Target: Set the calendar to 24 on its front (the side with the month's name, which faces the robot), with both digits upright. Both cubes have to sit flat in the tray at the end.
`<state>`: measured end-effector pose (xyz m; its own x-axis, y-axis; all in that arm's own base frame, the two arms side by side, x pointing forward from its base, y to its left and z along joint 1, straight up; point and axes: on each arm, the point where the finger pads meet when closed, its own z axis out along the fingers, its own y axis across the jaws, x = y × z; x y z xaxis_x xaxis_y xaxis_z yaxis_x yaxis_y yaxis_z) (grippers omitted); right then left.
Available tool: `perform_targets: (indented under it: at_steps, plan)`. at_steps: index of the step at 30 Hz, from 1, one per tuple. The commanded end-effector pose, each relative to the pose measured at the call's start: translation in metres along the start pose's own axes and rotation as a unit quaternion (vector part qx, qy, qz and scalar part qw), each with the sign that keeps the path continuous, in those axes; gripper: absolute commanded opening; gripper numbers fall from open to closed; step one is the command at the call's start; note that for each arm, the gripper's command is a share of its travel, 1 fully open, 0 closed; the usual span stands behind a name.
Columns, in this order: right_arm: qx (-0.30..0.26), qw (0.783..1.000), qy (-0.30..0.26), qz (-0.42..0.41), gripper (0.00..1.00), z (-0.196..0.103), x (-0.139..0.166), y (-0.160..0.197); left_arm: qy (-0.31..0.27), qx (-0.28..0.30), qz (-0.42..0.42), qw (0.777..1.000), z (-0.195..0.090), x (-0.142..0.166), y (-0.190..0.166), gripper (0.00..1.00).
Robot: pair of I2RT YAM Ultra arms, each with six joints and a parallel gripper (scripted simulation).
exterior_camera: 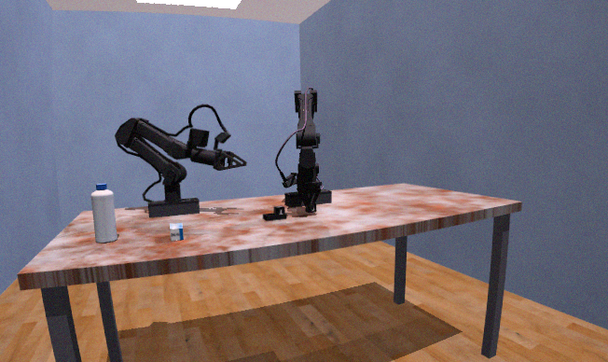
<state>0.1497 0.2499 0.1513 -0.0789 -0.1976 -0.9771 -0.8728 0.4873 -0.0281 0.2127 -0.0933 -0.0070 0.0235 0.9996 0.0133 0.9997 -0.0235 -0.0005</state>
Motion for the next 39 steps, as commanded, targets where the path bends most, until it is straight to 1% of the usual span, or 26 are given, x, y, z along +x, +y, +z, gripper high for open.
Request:
perform_targets:
  at_steps: [1,20,31,32,33,34,35,39]
  plan:
    - [0.001,1.0,-0.006,0.0,1.0,0.0,-0.004,0.0,-0.006,-0.001,-0.002,1.0,0.004,0.0,0.002,0.26]
    - [0.001,1.0,-0.006,0.0,1.0,0.0,-0.004,0.0,-0.006,-0.001,0.001,1.0,0.013,-0.001,-0.001,0.26]
    - [0.001,1.0,-0.006,0.0,1.0,0.0,-0.004,0.0,-0.004,-0.006,0.001,1.0,0.009,-0.001,0.001,0.26]
    - [0.001,1.0,-0.006,0.0,1.0,0.0,-0.004,0.0,-0.004,-0.006,0.001,1.0,0.009,-0.001,0.001,0.38]
    - [0.001,1.0,-0.006,0.0,1.0,0.0,-0.004,0.0,-0.004,-0.006,0.001,1.0,0.009,-0.001,0.001,0.43]
    - [0.001,1.0,-0.006,0.0,1.0,0.0,-0.004,0.0,-0.01,-0.012,0.001,1.0,0.008,-0.002,0.002,0.55]
    - [0.001,1.0,-0.006,0.0,1.0,0.0,-0.004,0.0,-0.009,-0.008,0.004,1.0,0.007,-0.003,-0.003,0.56]
    - [0.001,1.0,-0.006,0.0,1.0,0.0,-0.004,0.0,-0.01,-0.011,0.001,1.0,0.001,-0.004,-0.006,0.56]
